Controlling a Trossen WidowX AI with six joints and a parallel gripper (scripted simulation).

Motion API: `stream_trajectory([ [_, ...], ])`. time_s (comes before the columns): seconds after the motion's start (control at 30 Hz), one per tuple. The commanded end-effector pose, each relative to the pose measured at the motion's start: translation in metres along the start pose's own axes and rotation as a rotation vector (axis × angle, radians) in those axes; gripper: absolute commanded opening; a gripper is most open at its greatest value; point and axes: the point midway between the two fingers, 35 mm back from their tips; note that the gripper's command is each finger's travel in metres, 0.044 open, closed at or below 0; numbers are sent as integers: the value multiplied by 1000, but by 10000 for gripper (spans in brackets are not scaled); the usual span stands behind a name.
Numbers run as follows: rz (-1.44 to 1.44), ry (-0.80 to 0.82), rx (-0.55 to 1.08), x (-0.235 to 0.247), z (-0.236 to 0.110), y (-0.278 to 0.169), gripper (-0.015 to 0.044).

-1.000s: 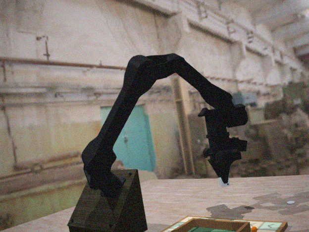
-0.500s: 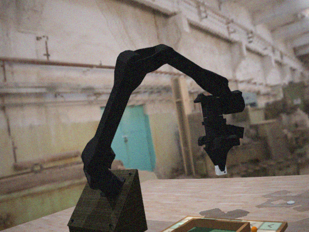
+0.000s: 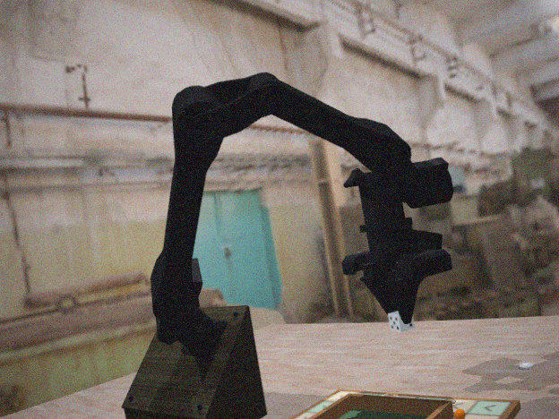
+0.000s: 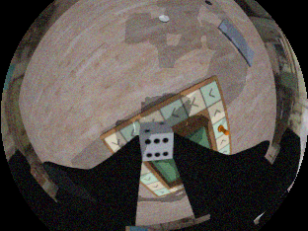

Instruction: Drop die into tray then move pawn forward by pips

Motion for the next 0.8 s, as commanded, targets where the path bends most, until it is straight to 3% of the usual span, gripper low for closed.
stream_trajectory([
  [0.0, -91, -9, -8, -22, 2, -20, 0],
  [0.77, -461, -20, 37, -79, 28, -117, 0],
])
Point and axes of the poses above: the point midway between the two fingers, 35 mm back from their tips, its own z axis out along the fingers, its own x axis across the jaws, y = z × x, and after that the axes turned 4 degrees about z, right-handed
